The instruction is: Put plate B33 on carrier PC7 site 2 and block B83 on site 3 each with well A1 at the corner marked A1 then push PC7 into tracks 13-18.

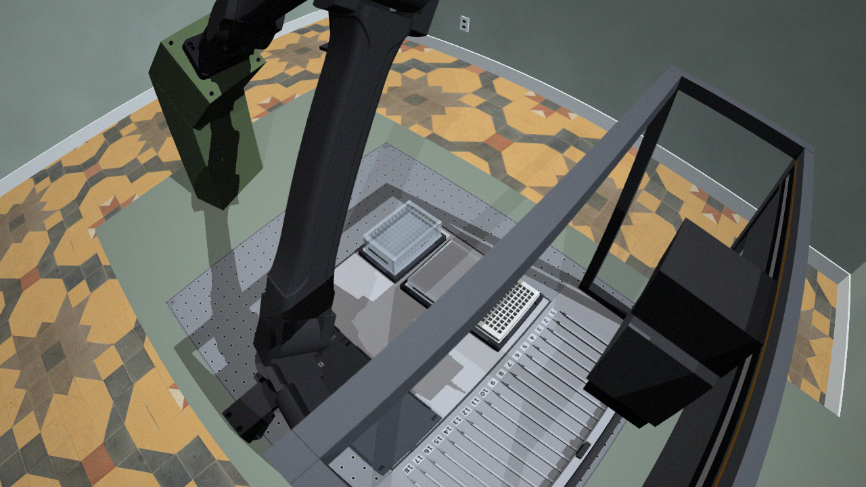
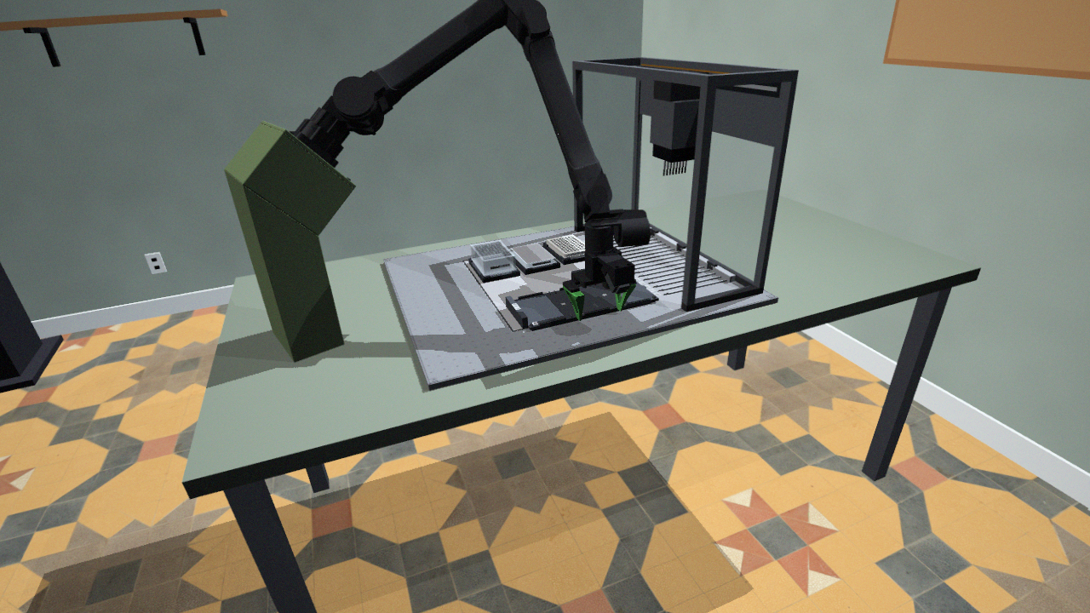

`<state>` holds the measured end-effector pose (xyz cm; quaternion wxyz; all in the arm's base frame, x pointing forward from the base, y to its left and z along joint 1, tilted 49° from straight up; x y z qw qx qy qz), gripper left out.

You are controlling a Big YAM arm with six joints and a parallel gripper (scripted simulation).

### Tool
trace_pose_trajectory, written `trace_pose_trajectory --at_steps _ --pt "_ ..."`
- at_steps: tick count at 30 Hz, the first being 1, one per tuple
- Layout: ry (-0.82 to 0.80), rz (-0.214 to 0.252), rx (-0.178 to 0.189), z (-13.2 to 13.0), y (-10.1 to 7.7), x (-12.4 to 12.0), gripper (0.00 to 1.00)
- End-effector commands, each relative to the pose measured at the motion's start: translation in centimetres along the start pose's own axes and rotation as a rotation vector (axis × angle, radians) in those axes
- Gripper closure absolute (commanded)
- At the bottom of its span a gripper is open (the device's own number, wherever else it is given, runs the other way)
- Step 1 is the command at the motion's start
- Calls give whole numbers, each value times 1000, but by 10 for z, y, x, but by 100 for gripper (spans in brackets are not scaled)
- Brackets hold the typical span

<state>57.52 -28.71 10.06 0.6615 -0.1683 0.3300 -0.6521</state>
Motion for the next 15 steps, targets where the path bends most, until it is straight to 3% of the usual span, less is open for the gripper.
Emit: trace_pose_trajectory --at_steps 1,15 --pt "-20 28 18 11 -2 -24 0" --pt "-19 28 17 11 -3 -29 0"
Point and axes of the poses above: the point where the finger pads meet when closed, its own y axis out along the fingers, its own z axis across the jaws, x = y × z, the point moved 2 cm from there along -y, back along the fingers, and after that the axes turned 1 degree about y, right-handed, at the moved point
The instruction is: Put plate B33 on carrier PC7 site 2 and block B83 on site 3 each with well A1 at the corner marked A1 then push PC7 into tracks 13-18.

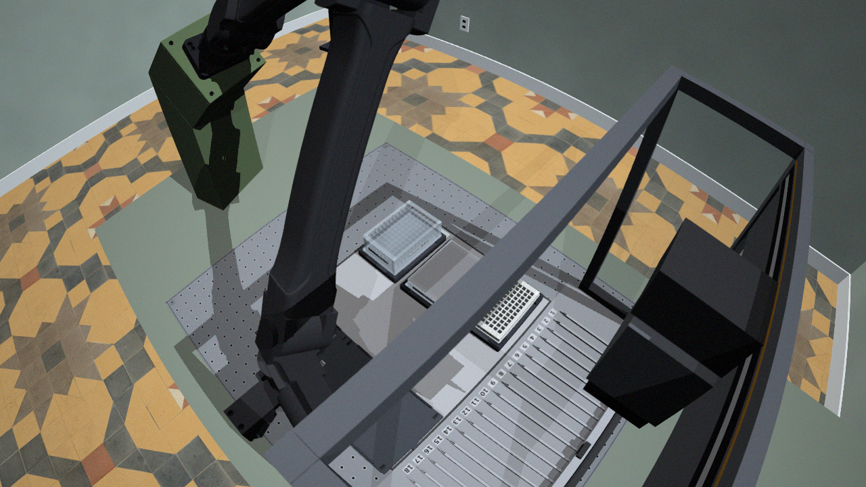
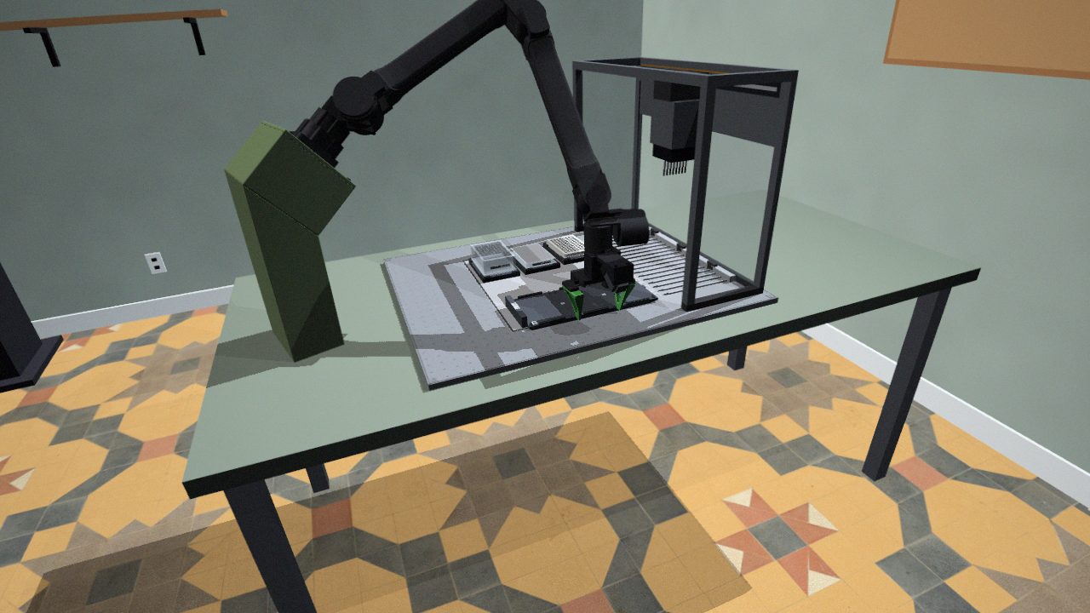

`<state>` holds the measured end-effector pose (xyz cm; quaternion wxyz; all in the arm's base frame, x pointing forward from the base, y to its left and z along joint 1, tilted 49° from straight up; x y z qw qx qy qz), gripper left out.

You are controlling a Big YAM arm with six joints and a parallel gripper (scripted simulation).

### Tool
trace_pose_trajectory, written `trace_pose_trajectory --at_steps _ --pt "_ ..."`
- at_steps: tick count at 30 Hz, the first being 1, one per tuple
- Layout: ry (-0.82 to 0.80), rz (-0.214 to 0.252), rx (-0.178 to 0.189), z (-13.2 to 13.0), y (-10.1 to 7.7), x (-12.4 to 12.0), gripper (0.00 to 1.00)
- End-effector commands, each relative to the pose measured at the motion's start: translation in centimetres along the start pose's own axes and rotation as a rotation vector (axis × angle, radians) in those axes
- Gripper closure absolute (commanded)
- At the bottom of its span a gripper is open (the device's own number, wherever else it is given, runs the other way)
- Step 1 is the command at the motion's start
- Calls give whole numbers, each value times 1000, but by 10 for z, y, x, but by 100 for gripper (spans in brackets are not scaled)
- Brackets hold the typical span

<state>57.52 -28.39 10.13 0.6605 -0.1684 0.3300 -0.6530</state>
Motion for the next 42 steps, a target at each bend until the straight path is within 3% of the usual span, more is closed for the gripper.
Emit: trace_pose_trajectory --at_steps 1,42 --pt "-21 30 19 12 -3 -26 0" --pt "-19 31 17 10 -2 -38 0"
Point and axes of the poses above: the point where the finger pads meet when closed, its own y axis out along the fingers, its own z axis across the jaws, x = y × z, the point moved 2 cm from there along -y, back along the fingers, and after that the axes turned 1 degree about y, right-handed, at the moved point
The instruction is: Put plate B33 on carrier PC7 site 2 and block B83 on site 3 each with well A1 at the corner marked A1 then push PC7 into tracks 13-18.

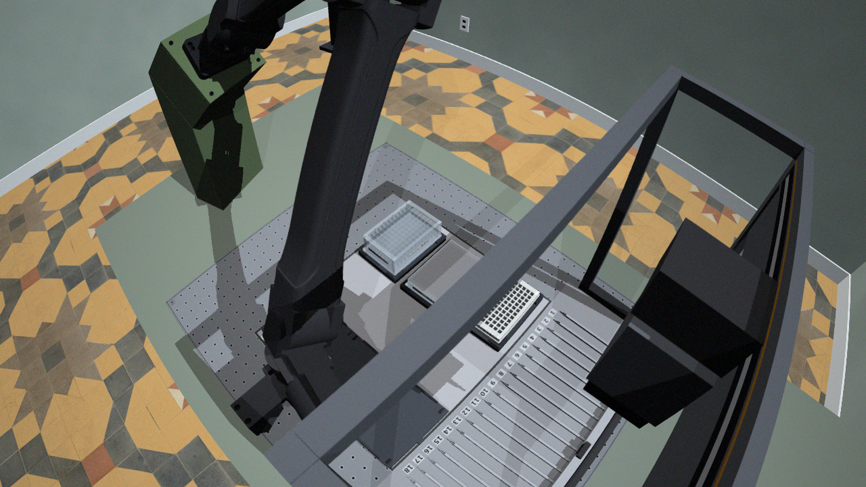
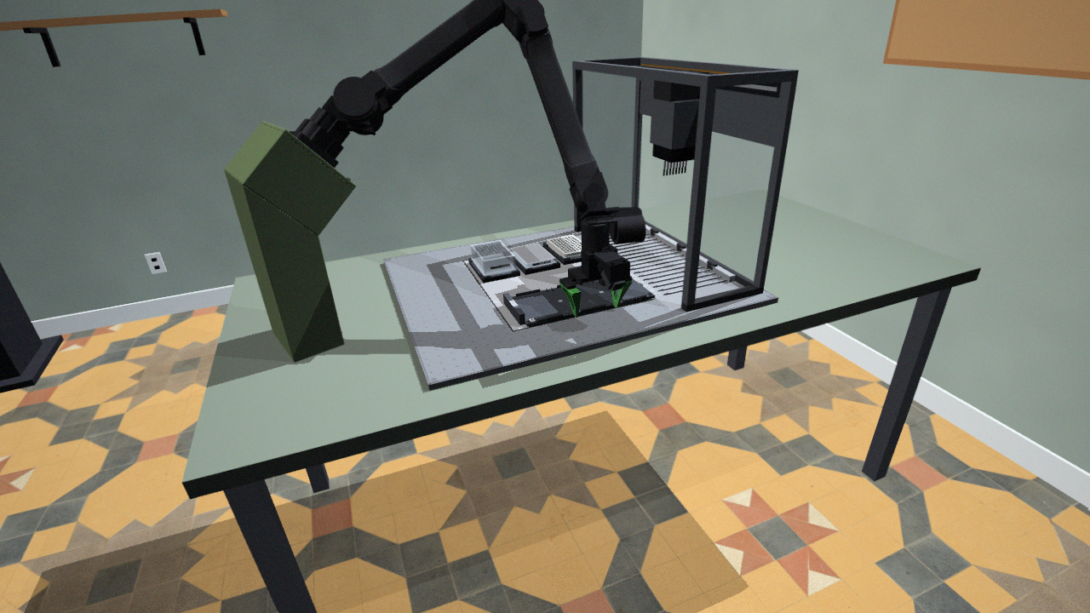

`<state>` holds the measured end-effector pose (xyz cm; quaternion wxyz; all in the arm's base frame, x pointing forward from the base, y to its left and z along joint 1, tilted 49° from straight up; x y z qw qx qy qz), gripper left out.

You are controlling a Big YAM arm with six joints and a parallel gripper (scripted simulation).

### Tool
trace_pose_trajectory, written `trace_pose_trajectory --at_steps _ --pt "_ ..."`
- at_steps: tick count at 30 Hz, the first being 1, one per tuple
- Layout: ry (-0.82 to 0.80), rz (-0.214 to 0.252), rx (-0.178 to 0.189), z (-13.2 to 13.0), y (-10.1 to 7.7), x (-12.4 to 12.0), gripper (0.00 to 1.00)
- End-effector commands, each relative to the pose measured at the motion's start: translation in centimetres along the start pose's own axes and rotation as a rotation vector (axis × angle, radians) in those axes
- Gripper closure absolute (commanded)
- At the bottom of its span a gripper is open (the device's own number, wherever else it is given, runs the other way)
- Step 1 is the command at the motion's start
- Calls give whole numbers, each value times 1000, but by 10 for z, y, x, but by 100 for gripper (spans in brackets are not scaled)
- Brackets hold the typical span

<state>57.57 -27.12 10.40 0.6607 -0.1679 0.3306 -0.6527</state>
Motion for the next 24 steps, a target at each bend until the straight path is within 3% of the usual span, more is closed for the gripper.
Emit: trace_pose_trajectory --at_steps 1,24 --pt "-20 30 17 11 -2 -25 0" --pt "-21 30 19 11 -3 -32 0"
Point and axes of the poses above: the point where the finger pads meet when closed, its own y axis out along the fingers, its own z axis across the jaws, x = y × z, the point moved 2 cm from there along -y, back along the fingers, and after that the axes turned 1 degree about y, right-handed, at the moved point
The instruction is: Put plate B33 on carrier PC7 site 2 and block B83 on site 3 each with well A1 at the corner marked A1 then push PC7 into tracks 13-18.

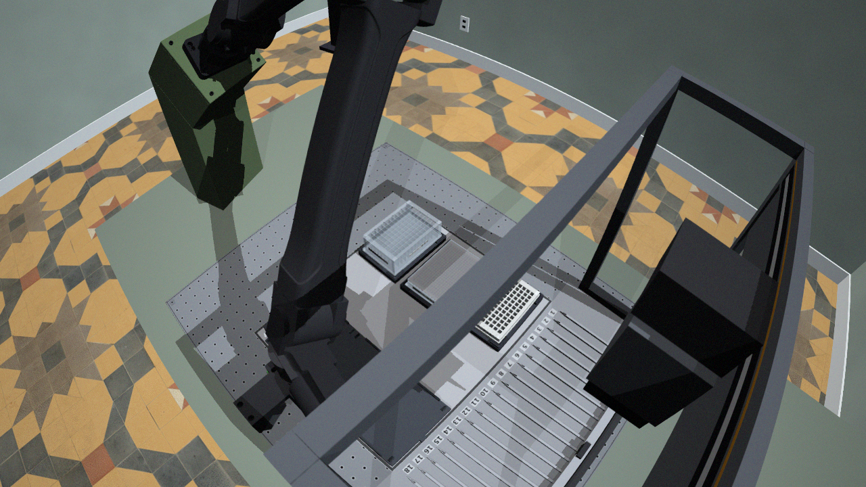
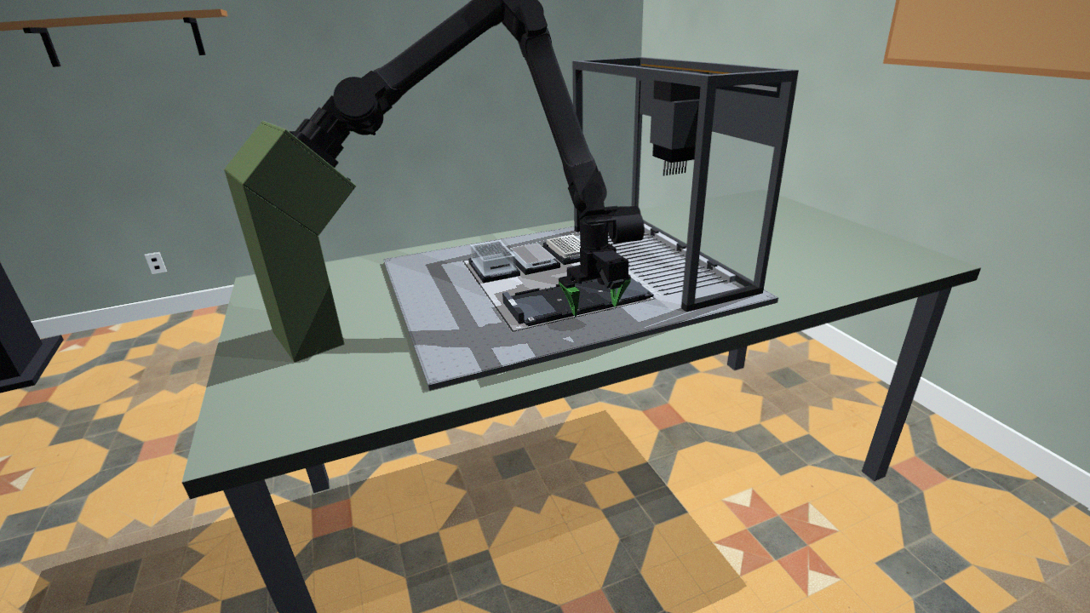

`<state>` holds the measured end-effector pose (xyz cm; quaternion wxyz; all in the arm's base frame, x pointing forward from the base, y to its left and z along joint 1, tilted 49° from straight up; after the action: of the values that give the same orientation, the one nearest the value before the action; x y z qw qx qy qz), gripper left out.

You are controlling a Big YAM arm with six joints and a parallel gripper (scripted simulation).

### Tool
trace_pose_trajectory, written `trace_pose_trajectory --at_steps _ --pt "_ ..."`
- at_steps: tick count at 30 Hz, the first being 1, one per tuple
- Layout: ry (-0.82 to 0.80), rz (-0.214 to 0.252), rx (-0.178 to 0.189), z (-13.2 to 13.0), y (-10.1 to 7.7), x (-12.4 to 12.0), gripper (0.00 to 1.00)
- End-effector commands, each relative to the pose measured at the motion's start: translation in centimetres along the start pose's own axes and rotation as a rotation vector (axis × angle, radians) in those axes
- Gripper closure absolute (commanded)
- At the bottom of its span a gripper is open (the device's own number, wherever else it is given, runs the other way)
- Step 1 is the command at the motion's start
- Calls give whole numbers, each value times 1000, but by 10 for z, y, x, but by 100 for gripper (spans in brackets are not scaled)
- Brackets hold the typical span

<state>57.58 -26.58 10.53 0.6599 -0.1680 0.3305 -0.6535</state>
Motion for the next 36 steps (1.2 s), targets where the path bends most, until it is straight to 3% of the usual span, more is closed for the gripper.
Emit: trace_pose_trajectory --at_steps 1,13,14,19,20,23,28,30,31,33,36 --pt "-22 32 19 11 -3 -26 0" --pt "-21 32 18 11 -2 -30 0" --pt "5 11 -1 4 -5 14 0" --pt "3 12 -1 4 -4 21 0" --pt "-12 11 20 16 -18 15 0" --pt "-4 7 15 9 -35 16 0" --pt "-5 7 15 9 -54 16 0" --pt "-5 7 15 9 -54 16 0" --pt "-21 29 4 8 -49 1 0" --pt "-5 7 15 8 -66 16 0" --pt "-5 7 15 8 -78 17 0"
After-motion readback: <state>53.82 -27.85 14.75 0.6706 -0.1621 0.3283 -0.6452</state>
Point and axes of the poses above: the point where the finger pads meet when closed, its own y axis out along the fingers, its own z axis across the jaws, x = y × z, the point moved 2 cm from there along -y, back along the fingers, and after that the axes turned 1 degree about y, right-handed, at the moved point
